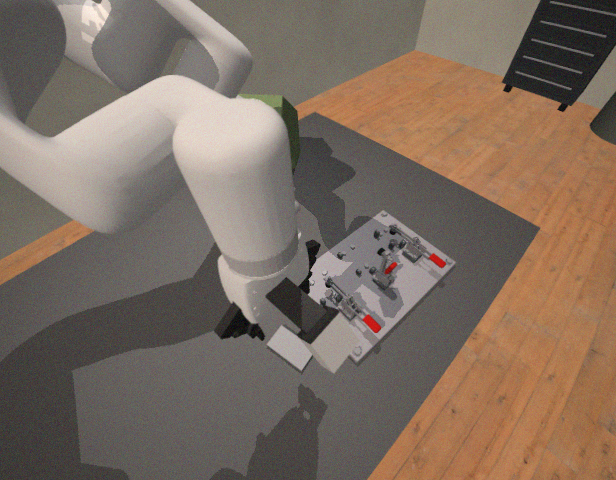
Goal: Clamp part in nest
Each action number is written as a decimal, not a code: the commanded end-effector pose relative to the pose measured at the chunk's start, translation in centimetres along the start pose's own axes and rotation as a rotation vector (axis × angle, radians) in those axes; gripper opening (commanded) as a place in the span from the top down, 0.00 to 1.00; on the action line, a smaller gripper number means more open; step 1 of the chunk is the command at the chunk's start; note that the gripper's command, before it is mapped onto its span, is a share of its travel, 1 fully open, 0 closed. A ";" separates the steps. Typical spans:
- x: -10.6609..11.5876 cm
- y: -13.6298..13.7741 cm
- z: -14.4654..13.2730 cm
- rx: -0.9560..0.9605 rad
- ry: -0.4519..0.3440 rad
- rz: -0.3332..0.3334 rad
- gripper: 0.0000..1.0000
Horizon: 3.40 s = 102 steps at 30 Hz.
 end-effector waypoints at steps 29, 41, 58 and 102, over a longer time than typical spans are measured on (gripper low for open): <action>0.1 0.1 0.2 0.121 0.003 0.005 0.00; 0.1 0.1 0.2 0.121 0.003 0.005 0.00; -0.1 0.1 0.2 0.121 0.003 0.005 0.00; -14.7 0.1 0.2 0.121 0.003 0.005 0.00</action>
Point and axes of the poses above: the point where the finger pads meet when closed, its own x axis back along the fingers, its own y axis across the jaws, z = x × y, the point moved 1 cm from there along x, back along the fingers, and after that the axes turned 8 degrees about -x, right-handed, at the moved point
